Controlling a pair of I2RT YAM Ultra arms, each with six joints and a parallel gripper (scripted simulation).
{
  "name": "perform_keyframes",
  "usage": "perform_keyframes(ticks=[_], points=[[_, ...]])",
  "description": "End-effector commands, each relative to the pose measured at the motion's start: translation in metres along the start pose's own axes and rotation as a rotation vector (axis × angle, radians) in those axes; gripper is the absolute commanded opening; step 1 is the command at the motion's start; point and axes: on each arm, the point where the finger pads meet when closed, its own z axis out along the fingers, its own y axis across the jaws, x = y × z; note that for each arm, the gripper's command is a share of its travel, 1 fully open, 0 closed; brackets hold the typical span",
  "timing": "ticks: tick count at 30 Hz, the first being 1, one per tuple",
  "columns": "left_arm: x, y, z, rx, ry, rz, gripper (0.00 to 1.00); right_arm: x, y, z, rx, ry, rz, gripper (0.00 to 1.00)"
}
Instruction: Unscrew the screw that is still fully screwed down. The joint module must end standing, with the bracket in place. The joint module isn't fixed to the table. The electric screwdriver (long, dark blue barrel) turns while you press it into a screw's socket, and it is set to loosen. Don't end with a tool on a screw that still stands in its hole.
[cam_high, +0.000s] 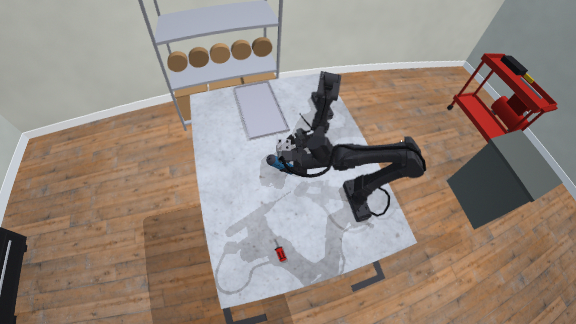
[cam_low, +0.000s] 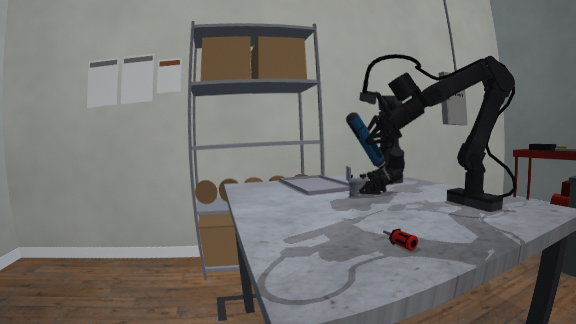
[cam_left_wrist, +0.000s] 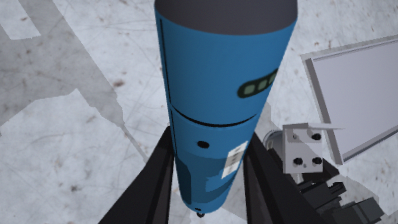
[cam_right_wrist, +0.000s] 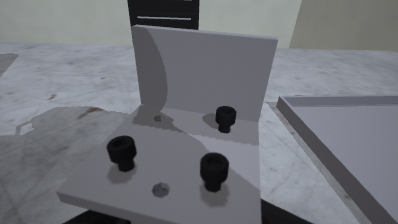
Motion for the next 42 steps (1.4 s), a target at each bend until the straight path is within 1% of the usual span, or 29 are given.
perform_keyframes(ticks=[1, 5, 6, 10, 12, 14, 22, 23, 24, 27, 28, 30, 39, 40, 41, 42], points=[[-0.026, 0.007, -0.002, -0.024, -0.039, -0.063, 0.42, -0.003, 0.001, 0.0, -0.001, -0.005, 0.01, 0.59], [-0.023, 0.022, 0.001, -0.068, -0.003, -0.114, 0.42, -0.003, 0.001, 0.0, -0.001, -0.005, 0.01, 0.59], [-0.038, 0.018, -0.007, -0.048, -0.061, -0.113, 0.42, -0.003, 0.001, 0.0, -0.001, -0.005, 0.01, 0.59], [-0.037, 0.014, -0.008, -0.039, -0.059, -0.108, 0.42, -0.003, 0.001, 0.0, -0.001, -0.005, 0.01, 0.59], [-0.029, 0.029, 0.0, -0.087, -0.02, -0.142, 0.42, -0.003, 0.001, 0.0, -0.001, -0.005, 0.01, 0.59], [-0.02, 0.04, 0.001, -0.125, 0.024, -0.171, 0.42, -0.003, 0.001, 0.0, -0.001, -0.005, 0.01, 0.59], [-0.012, 0.072, 0.002, -0.215, 0.088, -0.284, 0.42, -0.003, 0.001, 0.0, -0.001, -0.005, 0.01, 0.59], [-0.024, 0.068, -0.005, -0.199, 0.042, -0.281, 0.42, -0.003, 0.001, 0.0, -0.001, -0.005, 0.01, 0.59], [-0.027, 0.067, -0.005, -0.194, 0.029, -0.28, 0.42, -0.003, 0.001, 0.0, -0.001, -0.005, 0.01, 0.59], [-0.026, 0.064, -0.005, -0.186, 0.033, -0.274, 0.42, -0.003, 0.001, 0.0, -0.001, -0.005, 0.01, 0.59], [-0.025, 0.072, -0.004, -0.211, 0.04, -0.295, 0.42, -0.003, 0.001, 0.0, -0.001, -0.005, 0.01, 0.59], [-0.009, 0.085, 0.0, -0.259, 0.105, -0.329, 0.42, -0.003, 0.001, 0.0, -0.001, -0.005, 0.01, 0.59], [0.002, 0.119, -0.006, -0.362, 0.169, -0.467, 0.42, -0.003, 0.001, 0.0, -0.001, -0.005, 0.01, 0.59], [-0.006, 0.115, -0.013, -0.351, 0.136, -0.463, 0.42, -0.003, 0.001, 0.0, -0.001, -0.005, 0.01, 0.59], [-0.013, 0.115, -0.012, -0.341, 0.112, -0.46, 0.42, -0.003, 0.001, 0.0, -0.001, -0.005, 0.01, 0.59], [-0.013, 0.111, -0.01, -0.333, 0.114, -0.454, 0.42, -0.003, 0.001, 0.0, -0.001, -0.005, 0.01, 0.59]])
